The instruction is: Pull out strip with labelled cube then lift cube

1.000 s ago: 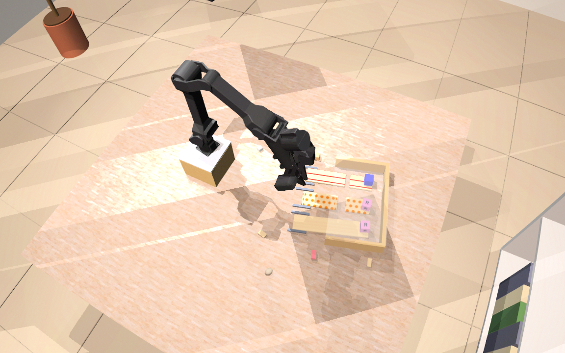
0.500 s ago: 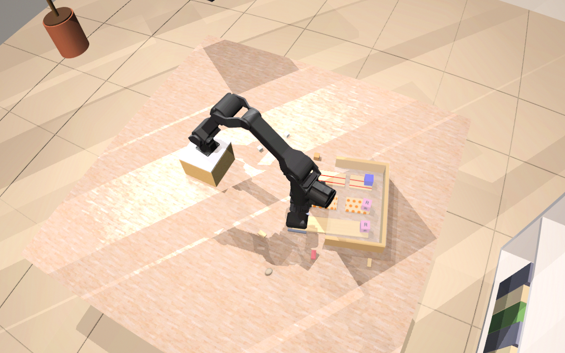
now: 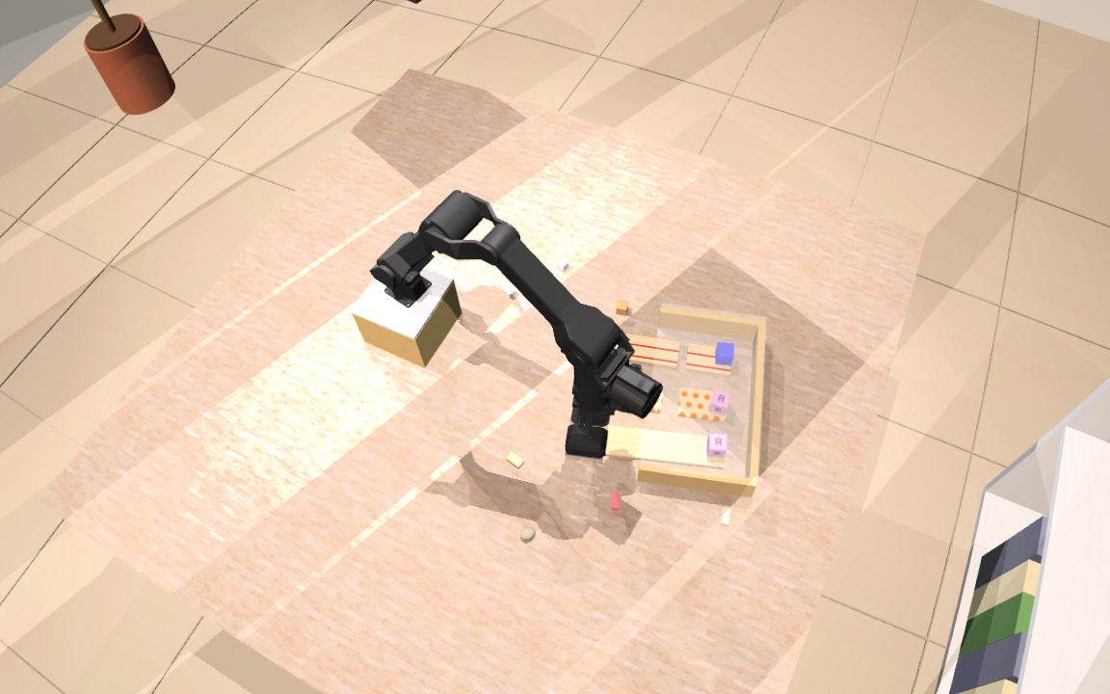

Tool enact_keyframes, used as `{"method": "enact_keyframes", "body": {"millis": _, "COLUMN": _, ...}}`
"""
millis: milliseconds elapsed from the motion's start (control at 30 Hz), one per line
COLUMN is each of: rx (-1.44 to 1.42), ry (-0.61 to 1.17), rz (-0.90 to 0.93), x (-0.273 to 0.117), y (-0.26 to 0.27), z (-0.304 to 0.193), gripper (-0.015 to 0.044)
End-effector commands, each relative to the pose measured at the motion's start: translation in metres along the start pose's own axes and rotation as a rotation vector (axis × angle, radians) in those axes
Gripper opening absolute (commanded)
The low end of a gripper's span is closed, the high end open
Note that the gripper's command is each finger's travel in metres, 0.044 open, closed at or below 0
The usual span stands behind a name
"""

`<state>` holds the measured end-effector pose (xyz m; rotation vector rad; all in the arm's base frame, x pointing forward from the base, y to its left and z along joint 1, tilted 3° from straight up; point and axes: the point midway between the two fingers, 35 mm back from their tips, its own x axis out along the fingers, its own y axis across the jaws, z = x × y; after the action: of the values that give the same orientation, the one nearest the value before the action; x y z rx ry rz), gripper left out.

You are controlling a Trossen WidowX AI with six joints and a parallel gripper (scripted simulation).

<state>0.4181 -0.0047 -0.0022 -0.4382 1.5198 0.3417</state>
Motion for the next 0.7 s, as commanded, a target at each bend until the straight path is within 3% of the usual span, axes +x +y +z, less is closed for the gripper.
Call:
{"method": "enact_keyframes", "body": {"millis": 0, "rx": -0.004, "ry": 0.001, "rz": 0.007, "x": 0.009, "y": 0.001, "z": 0.000, "gripper": 0.0000}}
{"method": "enact_keyframes", "body": {"millis": 667, "rx": -0.004, "ry": 0.001, "rz": 0.007, "x": 0.042, "y": 0.000, "z": 0.001, "gripper": 0.0000}}
